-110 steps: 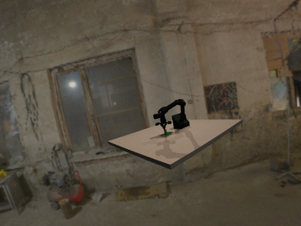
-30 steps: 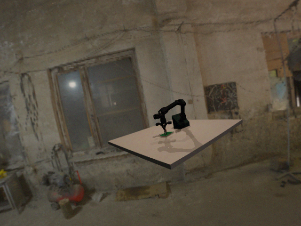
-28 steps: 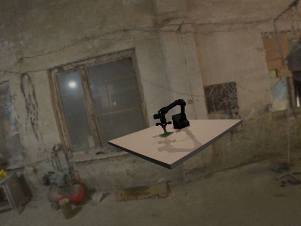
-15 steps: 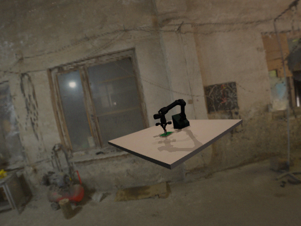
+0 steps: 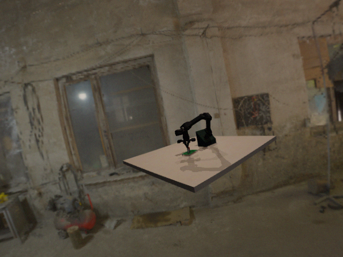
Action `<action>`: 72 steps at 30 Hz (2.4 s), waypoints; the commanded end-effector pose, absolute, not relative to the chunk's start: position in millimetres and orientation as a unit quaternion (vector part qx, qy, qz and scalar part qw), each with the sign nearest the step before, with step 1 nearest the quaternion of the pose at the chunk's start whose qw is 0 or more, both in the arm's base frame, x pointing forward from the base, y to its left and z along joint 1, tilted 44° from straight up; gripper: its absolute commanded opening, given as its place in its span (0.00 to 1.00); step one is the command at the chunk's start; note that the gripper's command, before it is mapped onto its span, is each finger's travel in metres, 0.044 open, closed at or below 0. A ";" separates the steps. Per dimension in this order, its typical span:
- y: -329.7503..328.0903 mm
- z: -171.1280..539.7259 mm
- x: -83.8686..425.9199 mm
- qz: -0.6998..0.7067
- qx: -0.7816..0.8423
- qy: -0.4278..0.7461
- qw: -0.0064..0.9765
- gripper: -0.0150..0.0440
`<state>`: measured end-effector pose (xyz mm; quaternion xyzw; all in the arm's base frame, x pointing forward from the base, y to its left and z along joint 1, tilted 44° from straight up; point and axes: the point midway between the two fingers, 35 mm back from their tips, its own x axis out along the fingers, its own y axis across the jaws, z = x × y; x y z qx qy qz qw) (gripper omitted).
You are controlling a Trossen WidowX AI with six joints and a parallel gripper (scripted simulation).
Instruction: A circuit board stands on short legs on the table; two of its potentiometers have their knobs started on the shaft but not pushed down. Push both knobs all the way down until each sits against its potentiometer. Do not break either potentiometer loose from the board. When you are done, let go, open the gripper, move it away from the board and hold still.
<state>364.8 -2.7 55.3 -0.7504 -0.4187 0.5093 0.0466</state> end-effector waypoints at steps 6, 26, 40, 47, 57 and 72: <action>9.8 46.5 368.6 0.508 -0.745 -0.431 0.041 0.25; 10.4 46.0 368.6 0.508 -0.745 -0.431 0.041 0.25; 10.9 45.4 368.7 0.508 -0.745 -0.431 0.041 0.25; 11.0 45.3 368.7 0.508 -0.745 -0.431 0.041 0.25; 6.5 49.7 368.3 0.508 -0.745 -0.431 0.041 0.25; -10.0 66.8 365.7 0.508 -0.745 -0.431 0.041 0.25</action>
